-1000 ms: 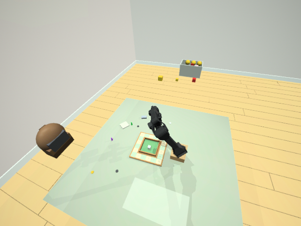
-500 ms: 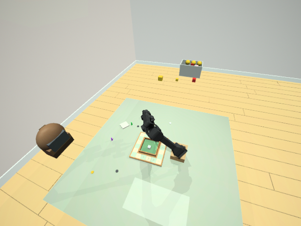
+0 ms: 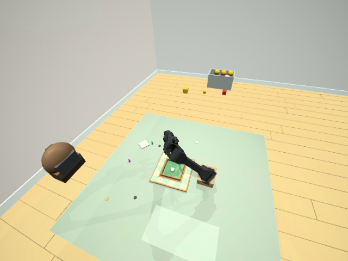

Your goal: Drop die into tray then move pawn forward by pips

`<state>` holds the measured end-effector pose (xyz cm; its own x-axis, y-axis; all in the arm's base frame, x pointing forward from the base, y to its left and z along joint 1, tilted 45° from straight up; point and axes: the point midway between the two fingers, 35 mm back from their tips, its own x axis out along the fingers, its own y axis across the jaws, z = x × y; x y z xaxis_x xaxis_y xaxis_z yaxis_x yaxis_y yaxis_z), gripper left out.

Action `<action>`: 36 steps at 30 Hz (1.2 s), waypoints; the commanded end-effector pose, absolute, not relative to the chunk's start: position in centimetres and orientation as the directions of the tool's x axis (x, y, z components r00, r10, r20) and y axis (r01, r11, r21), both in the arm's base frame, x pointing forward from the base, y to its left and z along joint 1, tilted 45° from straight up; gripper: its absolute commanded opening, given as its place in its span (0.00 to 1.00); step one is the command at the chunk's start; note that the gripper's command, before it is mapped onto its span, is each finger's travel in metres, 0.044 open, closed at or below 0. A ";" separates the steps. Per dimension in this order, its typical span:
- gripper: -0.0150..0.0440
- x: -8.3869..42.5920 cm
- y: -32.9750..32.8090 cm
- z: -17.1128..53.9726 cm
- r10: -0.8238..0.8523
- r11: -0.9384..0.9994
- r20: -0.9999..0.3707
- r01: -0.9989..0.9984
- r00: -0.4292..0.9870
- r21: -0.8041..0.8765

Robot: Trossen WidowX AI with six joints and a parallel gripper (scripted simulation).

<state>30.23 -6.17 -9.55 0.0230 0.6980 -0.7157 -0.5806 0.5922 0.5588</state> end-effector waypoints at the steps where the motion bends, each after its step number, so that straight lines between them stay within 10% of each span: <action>1: 0.25 30.2 -5.8 -9.9 0.702 0.592 -0.712 -0.575 0.023 0.565; 12: 0.25 30.2 -4.8 -11.0 0.702 0.591 -0.711 -0.575 0.023 0.565; 29: 1.00 30.2 -8.7 -7.0 0.700 0.593 -0.713 -0.575 0.023 0.564; 36: 1.00 28.2 -9.4 -3.9 0.698 0.634 -0.716 -0.484 0.022 0.603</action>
